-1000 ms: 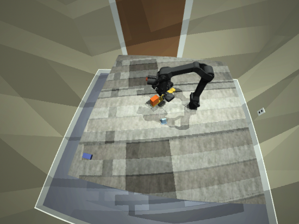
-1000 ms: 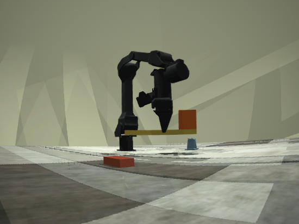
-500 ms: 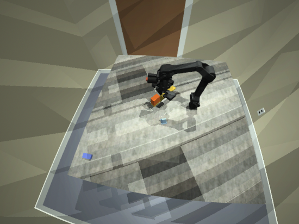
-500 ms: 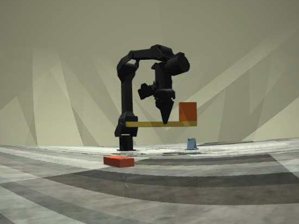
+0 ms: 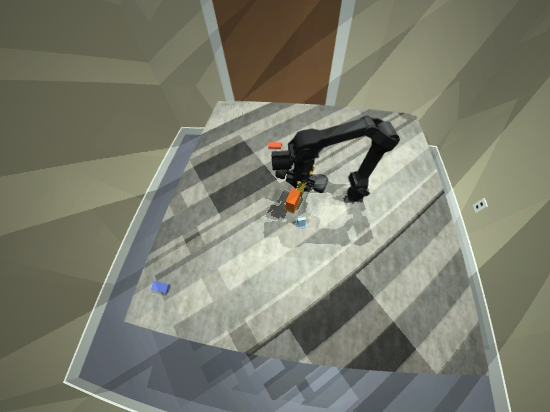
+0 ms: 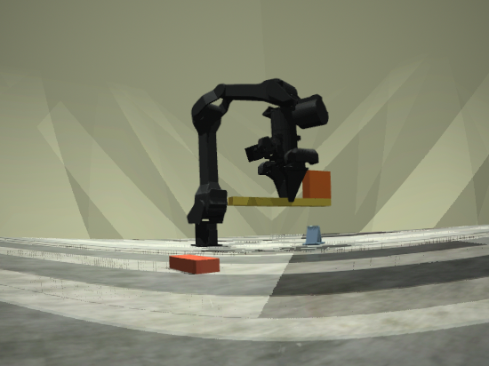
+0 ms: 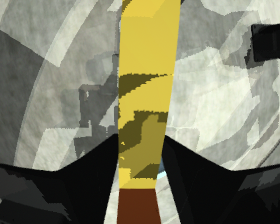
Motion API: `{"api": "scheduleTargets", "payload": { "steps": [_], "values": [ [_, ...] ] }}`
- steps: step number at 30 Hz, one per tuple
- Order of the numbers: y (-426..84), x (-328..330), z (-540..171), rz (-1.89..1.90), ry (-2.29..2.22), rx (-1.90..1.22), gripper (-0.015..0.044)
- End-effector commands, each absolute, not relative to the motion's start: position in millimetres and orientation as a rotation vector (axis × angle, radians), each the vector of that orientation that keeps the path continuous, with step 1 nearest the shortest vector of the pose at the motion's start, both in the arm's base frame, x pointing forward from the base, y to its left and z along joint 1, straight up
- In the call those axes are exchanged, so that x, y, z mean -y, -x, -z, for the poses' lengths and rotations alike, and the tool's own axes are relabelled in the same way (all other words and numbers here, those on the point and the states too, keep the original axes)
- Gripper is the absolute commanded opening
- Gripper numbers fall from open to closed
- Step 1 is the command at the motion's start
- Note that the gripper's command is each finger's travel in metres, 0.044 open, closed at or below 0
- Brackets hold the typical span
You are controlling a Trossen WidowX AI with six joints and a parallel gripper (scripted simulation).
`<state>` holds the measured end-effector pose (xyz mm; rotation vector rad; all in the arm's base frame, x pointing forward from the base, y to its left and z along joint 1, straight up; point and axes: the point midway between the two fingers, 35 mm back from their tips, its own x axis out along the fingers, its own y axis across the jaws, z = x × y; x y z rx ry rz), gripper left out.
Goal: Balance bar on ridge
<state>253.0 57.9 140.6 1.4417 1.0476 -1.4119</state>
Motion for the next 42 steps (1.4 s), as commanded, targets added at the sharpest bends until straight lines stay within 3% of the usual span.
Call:
{"api": "scheduleTargets", "payload": {
  "steps": [1,18,42],
  "values": [
    [-250.4,-71.7,-142.9,1.328,-1.364,-1.104,0.0000],
    [-239.3,-130.4,-144.8,0.966,-1.000,-1.327,0.0000],
    [-244.6,-133.0,-112.9,0.962,-0.997,-1.328,0.0000]
  ]
}}
